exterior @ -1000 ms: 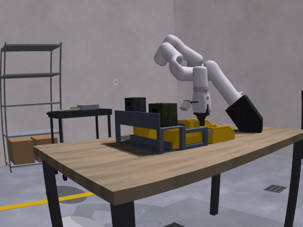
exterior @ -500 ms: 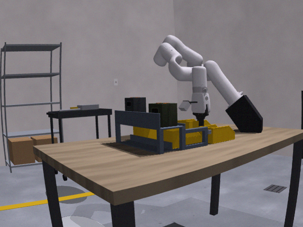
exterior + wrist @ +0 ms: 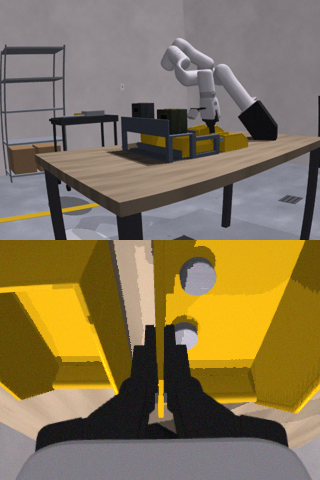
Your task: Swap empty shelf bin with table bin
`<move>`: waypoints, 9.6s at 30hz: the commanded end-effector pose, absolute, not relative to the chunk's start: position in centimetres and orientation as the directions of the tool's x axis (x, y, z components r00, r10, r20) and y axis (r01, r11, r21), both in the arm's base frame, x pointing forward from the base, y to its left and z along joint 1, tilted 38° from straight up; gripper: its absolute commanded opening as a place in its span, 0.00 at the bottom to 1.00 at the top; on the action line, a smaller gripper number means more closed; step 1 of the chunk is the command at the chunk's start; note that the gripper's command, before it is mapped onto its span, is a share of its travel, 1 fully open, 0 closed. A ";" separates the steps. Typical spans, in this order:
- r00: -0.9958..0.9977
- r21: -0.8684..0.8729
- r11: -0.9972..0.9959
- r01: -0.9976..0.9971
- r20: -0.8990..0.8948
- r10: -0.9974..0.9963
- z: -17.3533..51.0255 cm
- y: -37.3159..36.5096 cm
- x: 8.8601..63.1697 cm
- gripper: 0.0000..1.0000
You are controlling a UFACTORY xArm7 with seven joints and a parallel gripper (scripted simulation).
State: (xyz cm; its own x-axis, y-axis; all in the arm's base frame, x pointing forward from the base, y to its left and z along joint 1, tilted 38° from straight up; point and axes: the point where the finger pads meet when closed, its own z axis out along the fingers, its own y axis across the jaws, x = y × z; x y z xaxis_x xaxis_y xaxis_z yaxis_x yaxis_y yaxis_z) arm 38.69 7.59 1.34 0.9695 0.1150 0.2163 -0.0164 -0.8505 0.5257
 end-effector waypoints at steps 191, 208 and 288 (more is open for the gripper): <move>0.971 0.526 -0.850 -0.014 0.209 0.113 4.1 9.2 47.7 0.00; 0.971 0.526 -0.850 -0.014 0.209 0.114 3.6 8.9 48.0 0.00; 0.965 0.526 -0.850 -0.014 0.231 0.127 4.0 9.2 49.8 0.00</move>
State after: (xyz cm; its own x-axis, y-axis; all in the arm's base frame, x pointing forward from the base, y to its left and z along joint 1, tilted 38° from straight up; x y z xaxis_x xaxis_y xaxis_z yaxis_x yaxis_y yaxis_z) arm 49.76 8.96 3.87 0.9656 0.1245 0.2281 -0.0151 -0.8493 0.5277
